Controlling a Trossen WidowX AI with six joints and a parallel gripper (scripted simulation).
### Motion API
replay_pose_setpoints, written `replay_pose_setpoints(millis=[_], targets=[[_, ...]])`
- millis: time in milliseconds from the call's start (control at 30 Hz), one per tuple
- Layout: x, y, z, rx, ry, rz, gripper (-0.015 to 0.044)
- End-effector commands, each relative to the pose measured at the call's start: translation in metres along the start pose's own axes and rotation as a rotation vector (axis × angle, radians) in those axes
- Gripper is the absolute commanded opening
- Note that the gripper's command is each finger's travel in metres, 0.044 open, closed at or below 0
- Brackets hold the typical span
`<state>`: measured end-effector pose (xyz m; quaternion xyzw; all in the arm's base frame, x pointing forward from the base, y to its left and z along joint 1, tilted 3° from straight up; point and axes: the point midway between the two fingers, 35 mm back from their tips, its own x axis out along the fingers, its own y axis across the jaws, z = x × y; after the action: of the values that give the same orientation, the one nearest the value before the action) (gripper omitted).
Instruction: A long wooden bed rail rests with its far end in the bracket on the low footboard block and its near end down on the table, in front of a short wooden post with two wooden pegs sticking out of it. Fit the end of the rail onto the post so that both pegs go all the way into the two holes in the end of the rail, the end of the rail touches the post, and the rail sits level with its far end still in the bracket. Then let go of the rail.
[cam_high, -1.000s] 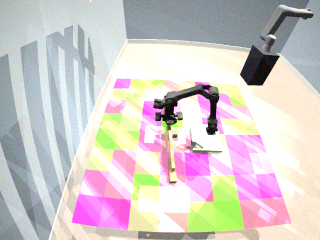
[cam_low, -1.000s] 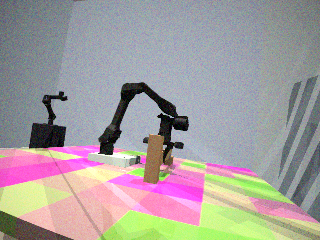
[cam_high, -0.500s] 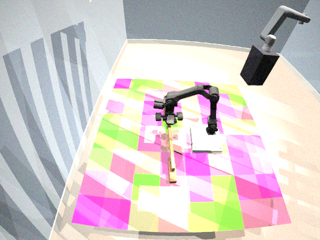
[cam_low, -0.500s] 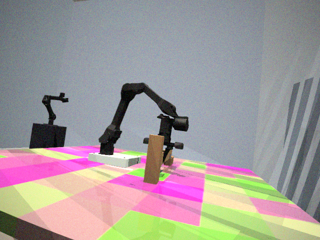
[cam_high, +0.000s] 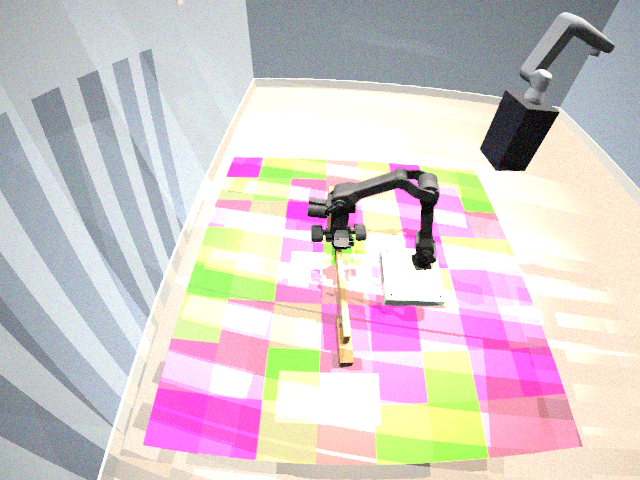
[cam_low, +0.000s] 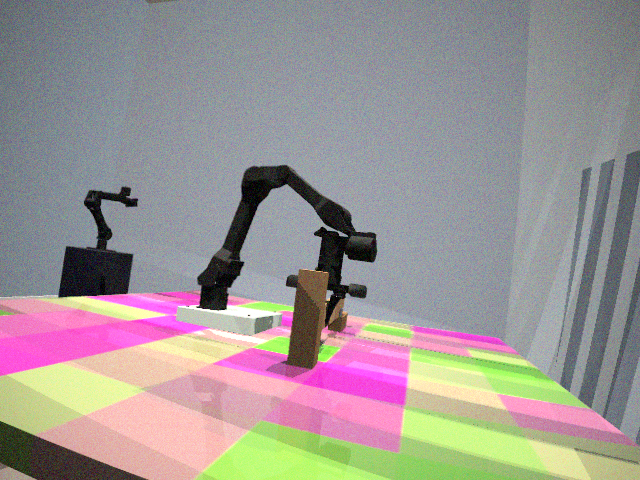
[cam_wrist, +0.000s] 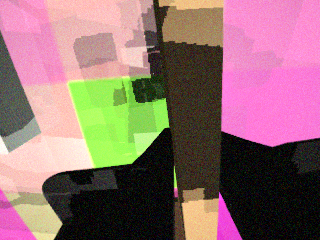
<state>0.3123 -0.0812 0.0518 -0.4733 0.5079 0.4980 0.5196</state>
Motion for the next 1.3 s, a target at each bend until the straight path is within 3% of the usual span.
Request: replay_pose_setpoints(millis=[0,1267], targets=[[-0.0016,-0.0006,0.0001,0.000,0.000,-0.011,0.0000],[-0.0034,0.0003,0.0028,0.000,0.000,-0.011,0.0000]])
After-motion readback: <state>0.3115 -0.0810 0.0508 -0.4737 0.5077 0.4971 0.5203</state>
